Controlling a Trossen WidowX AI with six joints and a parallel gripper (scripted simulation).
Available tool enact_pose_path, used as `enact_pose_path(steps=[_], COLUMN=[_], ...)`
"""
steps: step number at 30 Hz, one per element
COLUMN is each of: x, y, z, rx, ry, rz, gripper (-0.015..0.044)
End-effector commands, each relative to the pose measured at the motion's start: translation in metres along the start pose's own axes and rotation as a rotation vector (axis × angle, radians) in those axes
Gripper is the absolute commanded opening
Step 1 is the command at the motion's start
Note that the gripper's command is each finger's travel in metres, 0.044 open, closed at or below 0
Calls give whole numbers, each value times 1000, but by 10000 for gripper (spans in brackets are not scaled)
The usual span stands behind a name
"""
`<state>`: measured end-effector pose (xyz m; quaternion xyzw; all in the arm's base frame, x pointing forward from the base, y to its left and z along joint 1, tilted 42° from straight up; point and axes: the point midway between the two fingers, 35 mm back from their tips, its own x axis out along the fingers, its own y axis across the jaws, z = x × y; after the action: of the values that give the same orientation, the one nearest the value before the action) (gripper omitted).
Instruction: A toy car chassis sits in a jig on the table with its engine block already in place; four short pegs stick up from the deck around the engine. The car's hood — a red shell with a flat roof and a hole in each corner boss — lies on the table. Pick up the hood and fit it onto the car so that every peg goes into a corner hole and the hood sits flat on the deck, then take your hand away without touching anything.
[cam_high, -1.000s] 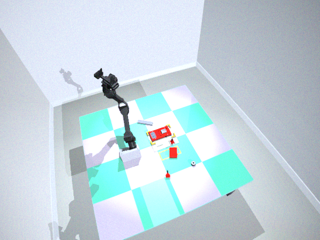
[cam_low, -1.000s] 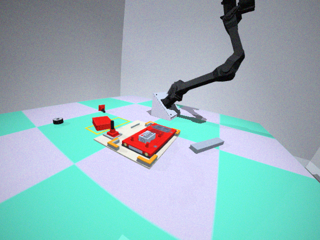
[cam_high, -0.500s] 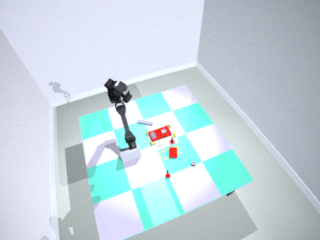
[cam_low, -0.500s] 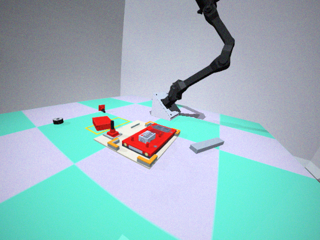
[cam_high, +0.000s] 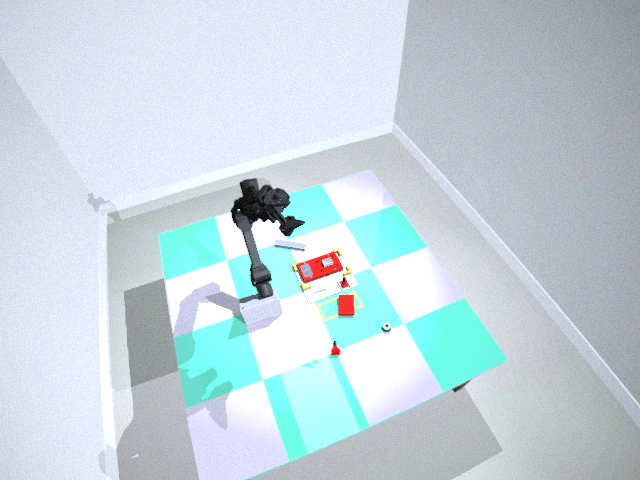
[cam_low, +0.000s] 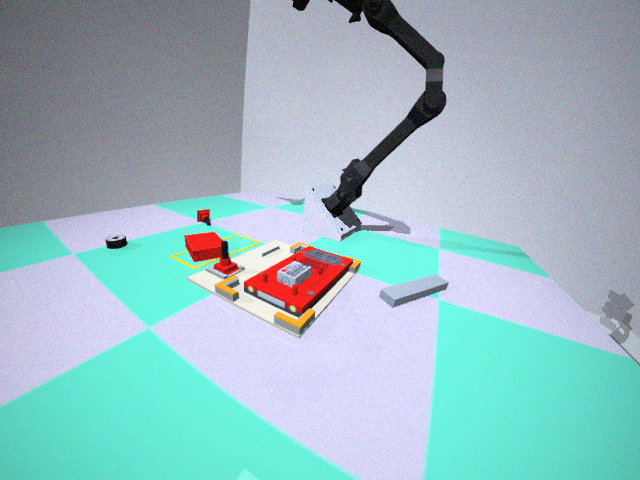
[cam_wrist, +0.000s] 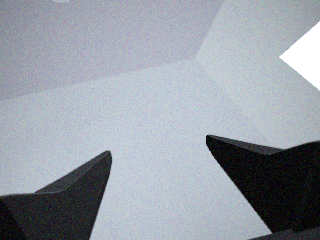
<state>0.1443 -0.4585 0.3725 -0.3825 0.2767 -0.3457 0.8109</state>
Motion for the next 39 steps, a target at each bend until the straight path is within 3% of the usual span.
enact_pose_path(steps=[1, 12, 20, 30, 39], x=[28, 77, 82, 42, -34], y=[45, 185, 304, 445, 552], z=[2, 15, 27, 41, 46], rx=[-6, -19, -121, -267, -399], ry=[-13, -50, -100, -202, -326], rz=[142, 545, 897, 1357, 1806], gripper=[440, 440, 440, 440, 440])
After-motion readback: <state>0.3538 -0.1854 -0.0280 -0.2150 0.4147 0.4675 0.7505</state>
